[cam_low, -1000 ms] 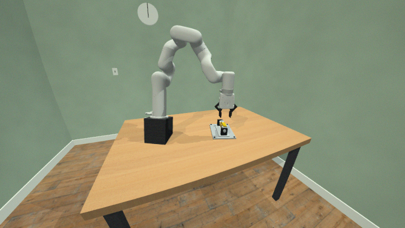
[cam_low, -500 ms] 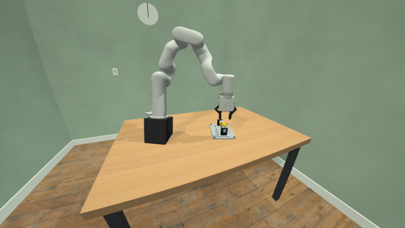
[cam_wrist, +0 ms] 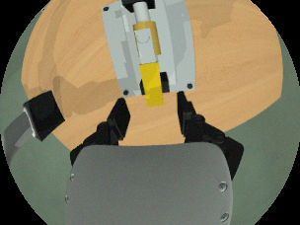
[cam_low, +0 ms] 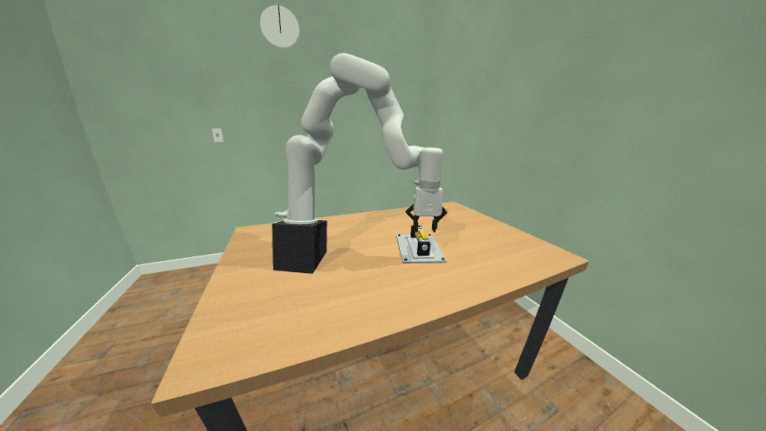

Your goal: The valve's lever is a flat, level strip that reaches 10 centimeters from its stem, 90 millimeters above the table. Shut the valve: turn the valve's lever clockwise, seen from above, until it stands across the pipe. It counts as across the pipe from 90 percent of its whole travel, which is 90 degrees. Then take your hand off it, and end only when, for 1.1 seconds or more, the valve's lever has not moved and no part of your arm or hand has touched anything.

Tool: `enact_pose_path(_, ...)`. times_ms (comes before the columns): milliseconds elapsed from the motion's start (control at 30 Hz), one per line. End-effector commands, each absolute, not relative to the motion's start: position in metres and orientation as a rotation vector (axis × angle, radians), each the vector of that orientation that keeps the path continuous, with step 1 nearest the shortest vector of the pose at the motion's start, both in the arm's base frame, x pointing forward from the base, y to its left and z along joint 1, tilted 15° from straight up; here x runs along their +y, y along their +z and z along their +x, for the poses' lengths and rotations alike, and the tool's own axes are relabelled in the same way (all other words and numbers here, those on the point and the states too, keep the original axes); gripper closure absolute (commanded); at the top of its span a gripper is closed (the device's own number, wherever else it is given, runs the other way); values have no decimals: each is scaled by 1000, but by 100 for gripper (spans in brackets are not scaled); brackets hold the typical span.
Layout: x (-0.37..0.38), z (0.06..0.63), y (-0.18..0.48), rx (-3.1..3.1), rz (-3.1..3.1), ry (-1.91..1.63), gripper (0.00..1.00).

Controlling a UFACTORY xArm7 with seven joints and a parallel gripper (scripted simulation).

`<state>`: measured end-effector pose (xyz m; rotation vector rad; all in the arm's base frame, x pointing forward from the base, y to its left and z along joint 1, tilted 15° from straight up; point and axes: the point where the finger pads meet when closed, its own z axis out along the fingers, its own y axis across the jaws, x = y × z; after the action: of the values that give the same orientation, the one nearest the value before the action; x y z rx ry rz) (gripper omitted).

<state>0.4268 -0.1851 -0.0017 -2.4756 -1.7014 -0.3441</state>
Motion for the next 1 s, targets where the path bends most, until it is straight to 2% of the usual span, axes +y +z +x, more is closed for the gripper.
enact_pose_path(0,-185,429,-6,-1703,-2479,-347,32)
enact_pose_path(967,-183,430,-13,-1703,-2479,-347,32)
